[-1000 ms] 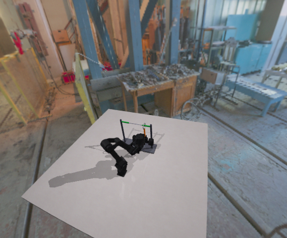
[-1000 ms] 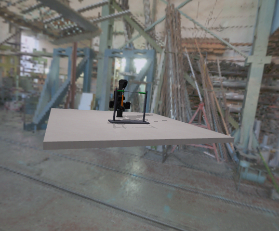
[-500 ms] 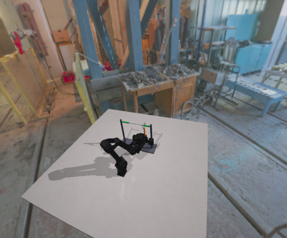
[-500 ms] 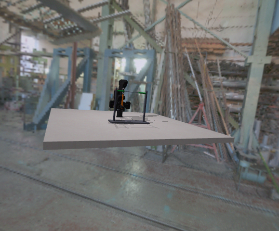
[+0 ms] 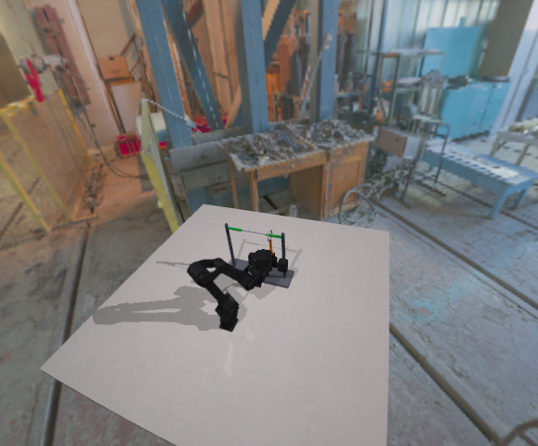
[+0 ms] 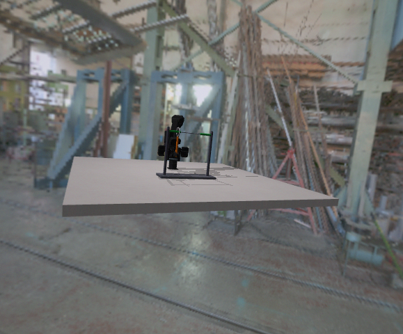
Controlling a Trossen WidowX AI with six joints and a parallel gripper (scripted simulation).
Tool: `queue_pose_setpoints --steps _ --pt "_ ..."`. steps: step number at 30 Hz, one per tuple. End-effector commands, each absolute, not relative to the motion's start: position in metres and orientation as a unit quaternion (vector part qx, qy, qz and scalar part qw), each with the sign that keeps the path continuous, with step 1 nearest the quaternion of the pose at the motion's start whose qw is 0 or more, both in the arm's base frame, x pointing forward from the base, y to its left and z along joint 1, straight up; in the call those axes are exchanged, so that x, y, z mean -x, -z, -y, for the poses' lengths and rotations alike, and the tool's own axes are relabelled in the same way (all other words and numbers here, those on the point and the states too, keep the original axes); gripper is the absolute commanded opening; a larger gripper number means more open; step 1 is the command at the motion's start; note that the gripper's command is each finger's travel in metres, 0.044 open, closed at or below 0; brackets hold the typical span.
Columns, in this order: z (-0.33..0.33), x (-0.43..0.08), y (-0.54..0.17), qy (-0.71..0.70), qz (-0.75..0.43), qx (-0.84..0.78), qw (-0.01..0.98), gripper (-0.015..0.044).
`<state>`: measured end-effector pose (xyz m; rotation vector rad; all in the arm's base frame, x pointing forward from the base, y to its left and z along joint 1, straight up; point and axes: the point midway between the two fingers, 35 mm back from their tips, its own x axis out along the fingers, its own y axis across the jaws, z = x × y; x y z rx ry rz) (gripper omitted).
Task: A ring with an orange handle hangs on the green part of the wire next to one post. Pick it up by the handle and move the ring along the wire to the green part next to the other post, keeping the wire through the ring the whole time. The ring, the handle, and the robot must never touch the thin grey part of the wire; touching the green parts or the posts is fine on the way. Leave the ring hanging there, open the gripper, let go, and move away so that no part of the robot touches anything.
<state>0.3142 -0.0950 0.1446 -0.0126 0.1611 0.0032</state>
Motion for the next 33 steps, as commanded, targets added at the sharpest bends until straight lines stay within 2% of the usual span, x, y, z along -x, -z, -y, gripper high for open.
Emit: queue_pose_setpoints --steps 1,33 --pt "0.092 -0.314 -0.145 -0.001 -0.081 0.005 0.997 -0.0150" --pt "0.060 -0.315 -0.145 -0.003 -0.084 0.004 0.996 -0.0150"
